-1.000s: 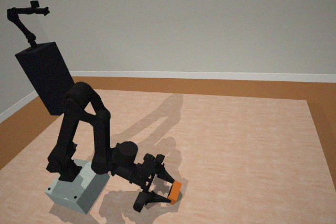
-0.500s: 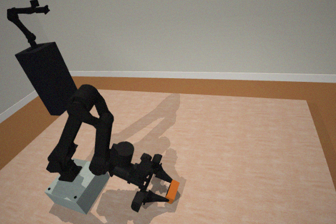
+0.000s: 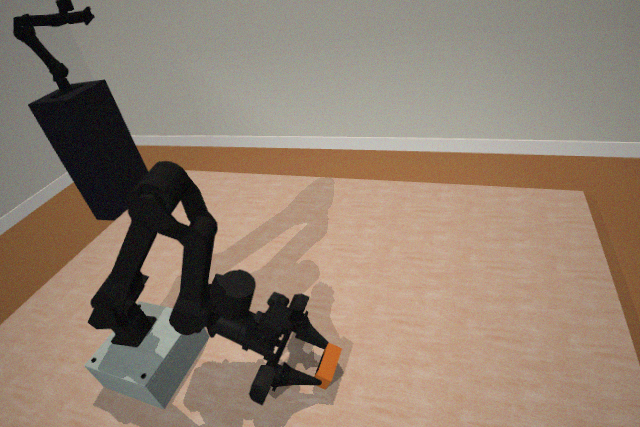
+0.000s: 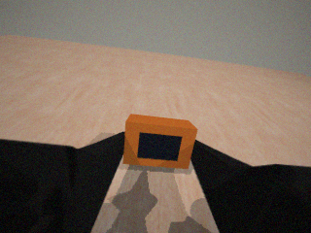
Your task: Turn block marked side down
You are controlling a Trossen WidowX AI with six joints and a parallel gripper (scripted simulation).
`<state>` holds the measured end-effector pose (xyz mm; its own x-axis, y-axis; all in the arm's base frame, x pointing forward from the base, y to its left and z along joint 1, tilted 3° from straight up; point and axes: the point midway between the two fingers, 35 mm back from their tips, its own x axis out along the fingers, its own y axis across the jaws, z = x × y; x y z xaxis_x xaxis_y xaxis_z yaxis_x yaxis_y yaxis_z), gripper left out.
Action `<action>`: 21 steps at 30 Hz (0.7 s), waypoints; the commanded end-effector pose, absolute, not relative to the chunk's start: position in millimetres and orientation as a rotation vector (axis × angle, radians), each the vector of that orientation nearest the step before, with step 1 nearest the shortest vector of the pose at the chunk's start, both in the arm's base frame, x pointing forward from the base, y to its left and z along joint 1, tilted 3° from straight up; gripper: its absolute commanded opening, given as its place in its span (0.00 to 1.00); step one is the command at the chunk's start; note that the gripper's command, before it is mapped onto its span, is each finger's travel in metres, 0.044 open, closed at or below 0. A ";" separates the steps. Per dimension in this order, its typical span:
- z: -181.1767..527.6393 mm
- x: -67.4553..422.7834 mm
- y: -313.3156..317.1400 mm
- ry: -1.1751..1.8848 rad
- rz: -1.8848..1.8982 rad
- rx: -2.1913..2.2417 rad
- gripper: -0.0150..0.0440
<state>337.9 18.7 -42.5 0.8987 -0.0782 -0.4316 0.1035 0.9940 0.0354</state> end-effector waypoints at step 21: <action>-43.4 337.2 18.2 0.446 -0.096 0.054 1.00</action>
<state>338.0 18.6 -42.2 0.8996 -0.0786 -0.4297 0.1039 0.9940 0.0356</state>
